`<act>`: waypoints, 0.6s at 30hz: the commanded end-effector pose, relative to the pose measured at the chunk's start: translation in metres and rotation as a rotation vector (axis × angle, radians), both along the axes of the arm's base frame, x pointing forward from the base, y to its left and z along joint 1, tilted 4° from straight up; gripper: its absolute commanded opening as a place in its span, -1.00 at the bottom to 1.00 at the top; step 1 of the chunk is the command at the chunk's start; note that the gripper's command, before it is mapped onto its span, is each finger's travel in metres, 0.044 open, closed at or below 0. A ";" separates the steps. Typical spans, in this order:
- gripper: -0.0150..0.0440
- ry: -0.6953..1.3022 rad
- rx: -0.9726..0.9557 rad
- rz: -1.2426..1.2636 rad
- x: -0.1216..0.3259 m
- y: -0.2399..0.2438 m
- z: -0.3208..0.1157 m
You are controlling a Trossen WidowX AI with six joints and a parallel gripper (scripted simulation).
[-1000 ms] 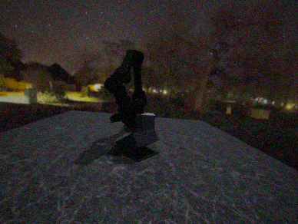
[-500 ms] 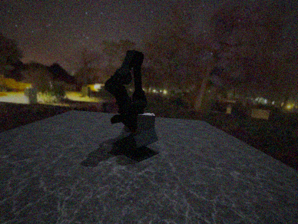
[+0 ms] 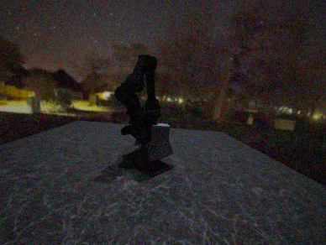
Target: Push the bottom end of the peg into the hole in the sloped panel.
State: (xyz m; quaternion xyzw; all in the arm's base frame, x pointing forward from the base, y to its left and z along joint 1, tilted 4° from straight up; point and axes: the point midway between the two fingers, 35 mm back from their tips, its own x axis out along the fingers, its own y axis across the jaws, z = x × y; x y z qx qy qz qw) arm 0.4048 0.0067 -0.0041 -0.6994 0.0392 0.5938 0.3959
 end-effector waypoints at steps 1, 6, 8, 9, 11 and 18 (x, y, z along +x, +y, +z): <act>0.49 -0.001 0.000 0.000 0.000 0.000 0.000; 0.93 -0.001 0.000 0.000 -0.001 -0.002 0.003; 1.00 -0.001 0.000 0.000 -0.001 -0.004 0.007; 1.00 -0.001 -0.001 0.000 -0.002 -0.005 0.009; 1.00 -0.001 -0.001 0.000 -0.003 -0.007 0.013; 1.00 0.000 -0.002 -0.001 -0.007 -0.014 0.027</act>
